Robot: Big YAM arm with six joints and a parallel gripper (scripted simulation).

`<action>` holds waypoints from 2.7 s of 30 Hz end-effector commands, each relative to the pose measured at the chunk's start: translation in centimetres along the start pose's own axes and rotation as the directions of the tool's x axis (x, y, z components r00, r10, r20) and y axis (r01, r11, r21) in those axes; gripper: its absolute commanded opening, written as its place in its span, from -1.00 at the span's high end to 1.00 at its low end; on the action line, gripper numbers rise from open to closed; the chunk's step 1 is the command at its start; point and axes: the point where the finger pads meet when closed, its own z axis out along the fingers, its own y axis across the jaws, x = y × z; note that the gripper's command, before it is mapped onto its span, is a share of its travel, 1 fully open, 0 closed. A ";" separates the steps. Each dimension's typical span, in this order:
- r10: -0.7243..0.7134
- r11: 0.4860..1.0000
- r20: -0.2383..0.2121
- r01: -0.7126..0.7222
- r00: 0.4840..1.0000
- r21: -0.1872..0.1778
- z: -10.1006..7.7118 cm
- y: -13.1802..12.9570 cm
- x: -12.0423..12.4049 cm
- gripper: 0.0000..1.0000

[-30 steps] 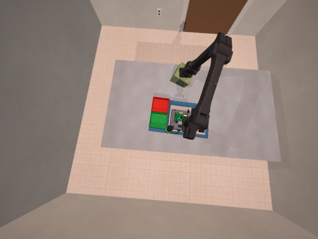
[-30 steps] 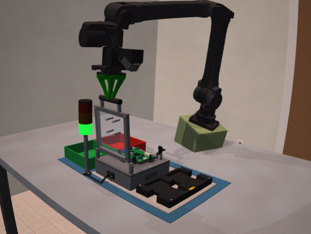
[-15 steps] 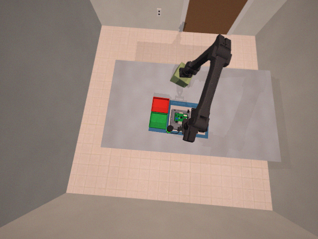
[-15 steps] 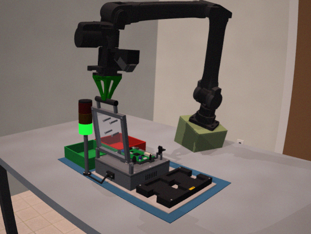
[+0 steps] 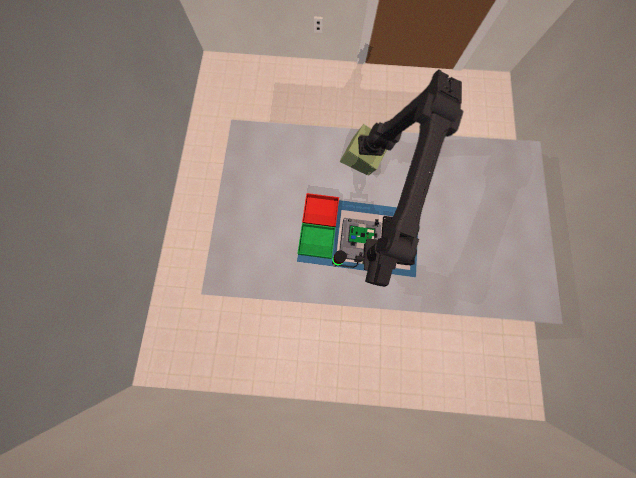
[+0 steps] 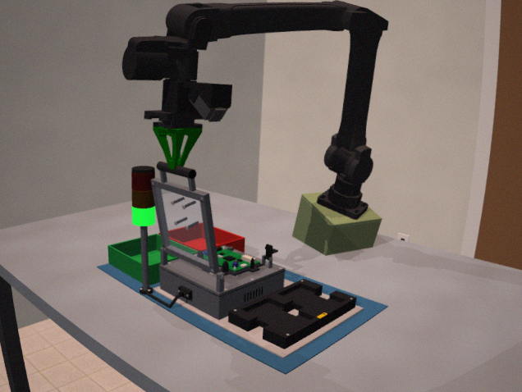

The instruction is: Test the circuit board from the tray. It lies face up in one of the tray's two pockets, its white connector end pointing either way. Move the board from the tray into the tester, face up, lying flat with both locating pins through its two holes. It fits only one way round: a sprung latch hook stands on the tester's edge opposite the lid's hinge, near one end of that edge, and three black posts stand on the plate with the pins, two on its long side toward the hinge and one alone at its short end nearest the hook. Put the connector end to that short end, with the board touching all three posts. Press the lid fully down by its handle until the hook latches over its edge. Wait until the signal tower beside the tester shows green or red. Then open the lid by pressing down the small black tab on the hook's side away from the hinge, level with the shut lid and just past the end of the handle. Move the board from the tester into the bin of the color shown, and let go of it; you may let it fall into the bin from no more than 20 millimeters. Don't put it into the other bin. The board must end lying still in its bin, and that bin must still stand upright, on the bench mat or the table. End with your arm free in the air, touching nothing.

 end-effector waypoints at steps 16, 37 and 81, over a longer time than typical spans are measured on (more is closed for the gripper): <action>-0.014 1.000 0.003 0.014 1.000 0.026 -0.6 -2.0 -0.9 1.00; -0.009 0.997 -0.006 0.009 1.000 0.070 -3.0 -1.8 -0.6 0.04; -0.010 0.998 -0.006 0.011 1.000 0.054 -8.4 -1.4 0.2 0.04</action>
